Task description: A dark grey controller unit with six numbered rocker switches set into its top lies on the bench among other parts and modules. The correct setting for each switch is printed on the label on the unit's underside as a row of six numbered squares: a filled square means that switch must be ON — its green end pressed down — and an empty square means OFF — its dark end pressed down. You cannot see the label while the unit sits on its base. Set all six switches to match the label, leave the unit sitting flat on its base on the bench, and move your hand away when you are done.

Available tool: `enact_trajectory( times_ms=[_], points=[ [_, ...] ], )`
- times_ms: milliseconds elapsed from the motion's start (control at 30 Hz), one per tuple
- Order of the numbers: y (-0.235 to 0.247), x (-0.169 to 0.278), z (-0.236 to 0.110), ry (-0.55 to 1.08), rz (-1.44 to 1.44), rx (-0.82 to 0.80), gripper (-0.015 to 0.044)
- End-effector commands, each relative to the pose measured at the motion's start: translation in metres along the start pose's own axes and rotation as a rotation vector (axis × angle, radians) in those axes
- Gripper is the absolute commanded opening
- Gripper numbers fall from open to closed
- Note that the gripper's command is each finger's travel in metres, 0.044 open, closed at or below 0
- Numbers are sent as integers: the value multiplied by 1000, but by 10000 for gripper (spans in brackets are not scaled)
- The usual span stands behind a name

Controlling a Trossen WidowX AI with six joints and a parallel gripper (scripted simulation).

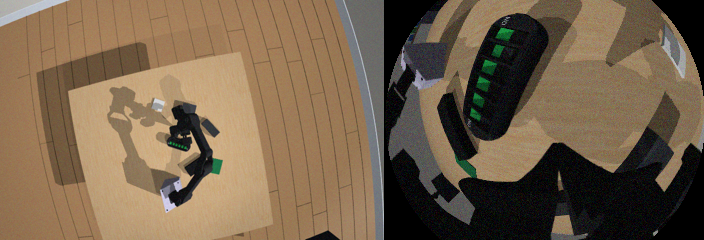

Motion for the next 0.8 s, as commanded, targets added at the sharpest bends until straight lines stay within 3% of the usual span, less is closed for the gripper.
enact_trajectory(
  times_ms=[0, 767],
  points=[
    [-6, -2, -7, -3, -13, -16, 0],
    [50, -102, 0, 69, 268, 304, 0]
  ],
)
Point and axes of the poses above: the point midway between the two fingers, 35 mm back from their tips, its own z axis out along the fingers, its own y axis across the jaws, x = y × z, the point moved 6 cm from there along -z, back along the fingers, and after that the axes turned 4 degrees about -z, right-handed, at the moved point
